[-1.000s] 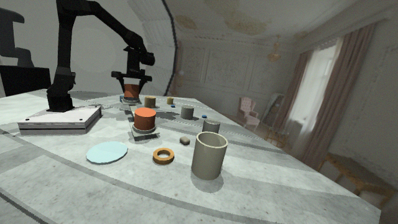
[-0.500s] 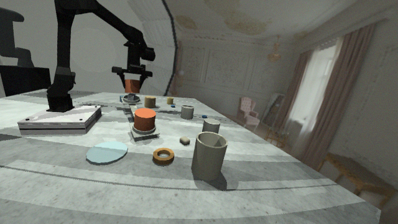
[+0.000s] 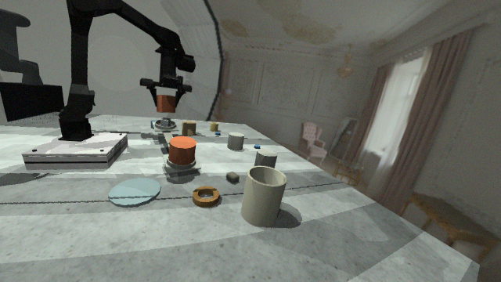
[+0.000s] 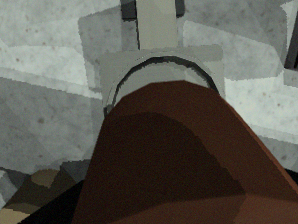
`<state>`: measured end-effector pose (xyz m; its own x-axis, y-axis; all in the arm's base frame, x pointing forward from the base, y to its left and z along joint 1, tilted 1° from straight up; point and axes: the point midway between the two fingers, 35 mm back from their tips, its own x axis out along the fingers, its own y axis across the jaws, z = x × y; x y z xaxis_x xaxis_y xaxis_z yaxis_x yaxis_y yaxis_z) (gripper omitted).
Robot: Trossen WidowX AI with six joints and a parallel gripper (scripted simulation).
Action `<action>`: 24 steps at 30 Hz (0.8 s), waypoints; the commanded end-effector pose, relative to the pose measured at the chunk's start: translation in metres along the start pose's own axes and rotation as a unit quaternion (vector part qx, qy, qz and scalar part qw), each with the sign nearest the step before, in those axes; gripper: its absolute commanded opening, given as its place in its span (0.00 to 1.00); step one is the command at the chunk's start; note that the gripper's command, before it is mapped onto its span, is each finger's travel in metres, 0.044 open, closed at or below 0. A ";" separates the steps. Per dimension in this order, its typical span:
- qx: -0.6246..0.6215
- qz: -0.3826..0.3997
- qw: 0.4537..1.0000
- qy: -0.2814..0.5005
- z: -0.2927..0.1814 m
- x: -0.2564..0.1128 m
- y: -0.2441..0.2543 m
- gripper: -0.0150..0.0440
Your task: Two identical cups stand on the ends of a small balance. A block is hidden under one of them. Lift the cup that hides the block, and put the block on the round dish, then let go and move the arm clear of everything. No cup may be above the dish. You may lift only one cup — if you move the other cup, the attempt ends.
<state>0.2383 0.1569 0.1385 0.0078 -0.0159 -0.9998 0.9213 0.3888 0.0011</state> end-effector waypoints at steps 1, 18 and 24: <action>0.002 0.005 1.000 0.002 0.000 -0.008 0.000 0.25; 0.000 0.000 1.000 0.000 0.001 -0.022 -0.004 0.25; 0.000 0.000 1.000 0.000 0.001 -0.022 -0.004 0.25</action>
<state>0.2344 0.1547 0.1611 0.0083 -0.0156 -0.9998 0.9213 0.3888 0.0016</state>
